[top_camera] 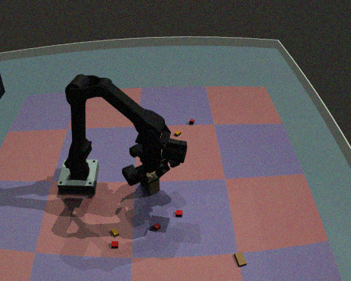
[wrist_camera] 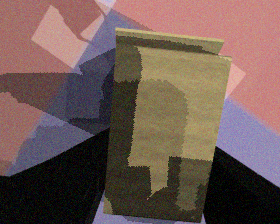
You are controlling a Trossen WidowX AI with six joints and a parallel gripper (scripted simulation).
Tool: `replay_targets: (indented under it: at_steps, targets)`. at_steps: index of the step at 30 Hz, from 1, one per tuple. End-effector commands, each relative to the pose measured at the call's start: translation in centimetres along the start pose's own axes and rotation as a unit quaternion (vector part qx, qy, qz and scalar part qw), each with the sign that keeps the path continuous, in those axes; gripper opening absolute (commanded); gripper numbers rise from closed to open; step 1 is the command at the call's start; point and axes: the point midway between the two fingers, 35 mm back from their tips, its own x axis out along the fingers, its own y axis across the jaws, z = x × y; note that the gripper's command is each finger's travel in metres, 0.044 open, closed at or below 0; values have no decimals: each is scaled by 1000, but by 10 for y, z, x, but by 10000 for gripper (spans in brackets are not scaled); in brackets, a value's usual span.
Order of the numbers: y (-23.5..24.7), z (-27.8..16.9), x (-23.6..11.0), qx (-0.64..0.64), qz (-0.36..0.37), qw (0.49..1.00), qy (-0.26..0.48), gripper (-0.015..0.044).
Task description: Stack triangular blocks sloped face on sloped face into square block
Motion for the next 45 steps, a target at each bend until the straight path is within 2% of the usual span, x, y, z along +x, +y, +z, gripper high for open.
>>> replay_targets:
  at_steps: [1,45]
  targets:
    - [1,2,4,3,-1,1000,-3,0]
    - [1,3,7,5,-3,1000,-2,0]
